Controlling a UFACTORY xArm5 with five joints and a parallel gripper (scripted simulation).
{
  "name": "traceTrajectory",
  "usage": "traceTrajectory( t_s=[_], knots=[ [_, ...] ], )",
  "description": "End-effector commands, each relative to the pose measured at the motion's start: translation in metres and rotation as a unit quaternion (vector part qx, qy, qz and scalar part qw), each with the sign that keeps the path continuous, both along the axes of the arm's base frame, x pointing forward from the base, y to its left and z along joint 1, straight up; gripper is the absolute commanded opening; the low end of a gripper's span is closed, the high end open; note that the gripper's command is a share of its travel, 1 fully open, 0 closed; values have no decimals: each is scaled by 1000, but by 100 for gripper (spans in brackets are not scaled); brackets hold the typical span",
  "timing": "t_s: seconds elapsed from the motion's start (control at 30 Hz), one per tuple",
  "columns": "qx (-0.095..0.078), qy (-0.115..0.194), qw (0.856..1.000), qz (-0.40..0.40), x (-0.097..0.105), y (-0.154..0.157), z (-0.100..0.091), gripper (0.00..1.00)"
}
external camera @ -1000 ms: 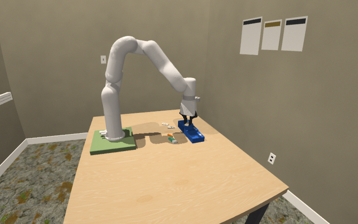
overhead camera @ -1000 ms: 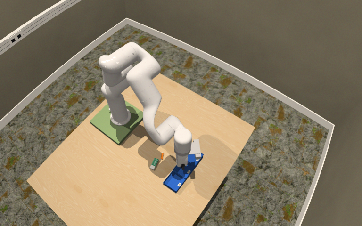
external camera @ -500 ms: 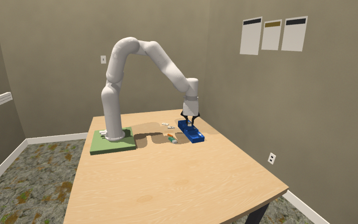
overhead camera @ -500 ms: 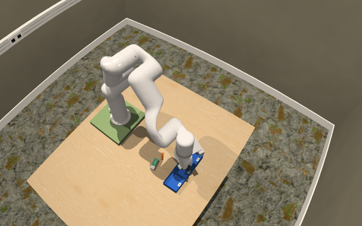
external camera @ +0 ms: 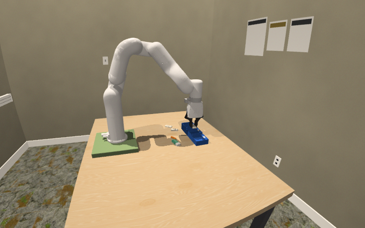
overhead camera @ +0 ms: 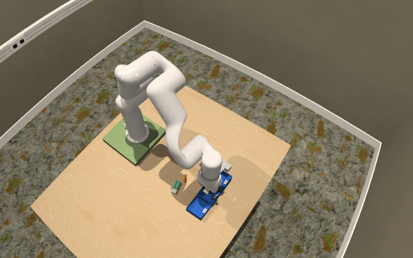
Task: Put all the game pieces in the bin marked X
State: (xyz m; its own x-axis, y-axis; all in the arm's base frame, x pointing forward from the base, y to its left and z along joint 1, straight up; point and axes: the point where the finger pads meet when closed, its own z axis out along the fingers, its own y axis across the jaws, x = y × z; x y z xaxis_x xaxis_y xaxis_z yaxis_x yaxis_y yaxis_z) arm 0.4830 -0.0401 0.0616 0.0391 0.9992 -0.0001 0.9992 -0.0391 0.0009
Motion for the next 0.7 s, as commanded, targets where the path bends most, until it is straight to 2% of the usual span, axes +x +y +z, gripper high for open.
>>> traceTrajectory(
  t_s=[0.0, 0.43, 0.67],
  knots=[
    [0, -1, 1000, 24, 1, 0, 2, 21],
    [0, -1, 1000, 24, 1, 0, 2, 21],
    [0, -1, 1000, 24, 1, 0, -12, 21]
  ],
)
